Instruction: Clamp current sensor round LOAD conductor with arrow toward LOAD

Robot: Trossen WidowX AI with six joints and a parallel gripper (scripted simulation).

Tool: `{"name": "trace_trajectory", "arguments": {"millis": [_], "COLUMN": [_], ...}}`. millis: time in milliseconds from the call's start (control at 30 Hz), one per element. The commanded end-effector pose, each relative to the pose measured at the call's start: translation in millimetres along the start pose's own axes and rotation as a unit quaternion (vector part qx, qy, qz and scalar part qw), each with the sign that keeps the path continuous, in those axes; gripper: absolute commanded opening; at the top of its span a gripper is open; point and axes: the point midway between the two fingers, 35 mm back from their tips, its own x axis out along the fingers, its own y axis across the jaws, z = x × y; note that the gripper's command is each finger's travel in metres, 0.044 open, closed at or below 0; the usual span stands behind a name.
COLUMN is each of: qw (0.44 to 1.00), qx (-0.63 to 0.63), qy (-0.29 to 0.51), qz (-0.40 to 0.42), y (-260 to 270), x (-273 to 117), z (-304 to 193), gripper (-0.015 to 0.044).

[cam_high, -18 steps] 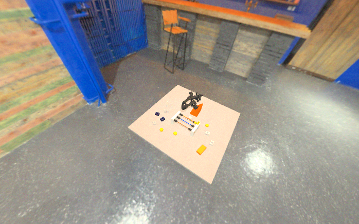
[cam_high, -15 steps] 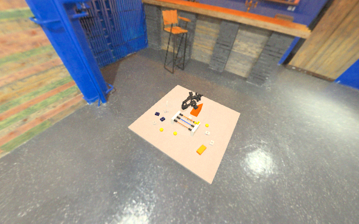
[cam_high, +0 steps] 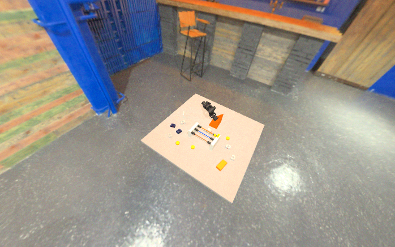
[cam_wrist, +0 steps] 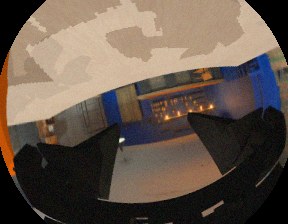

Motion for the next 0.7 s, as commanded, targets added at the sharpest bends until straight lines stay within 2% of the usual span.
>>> {"name": "trace_trajectory", "arguments": {"millis": [0,300,500,667], "qw": [0.994,0.917,0.824,0.727], "qx": [0.050,0.176,0.228,0.251], "qy": [-0.079,-0.330,-0.501,-0.632], "qz": [-0.056,-0.140,-0.137,-0.102], "y": [-33,-104,-125,-127], "x": [-14,-91,-167,-240], "z": [29,107,146,164], "gripper": [0.0440,0.0440,0.0440,0.0440]}}
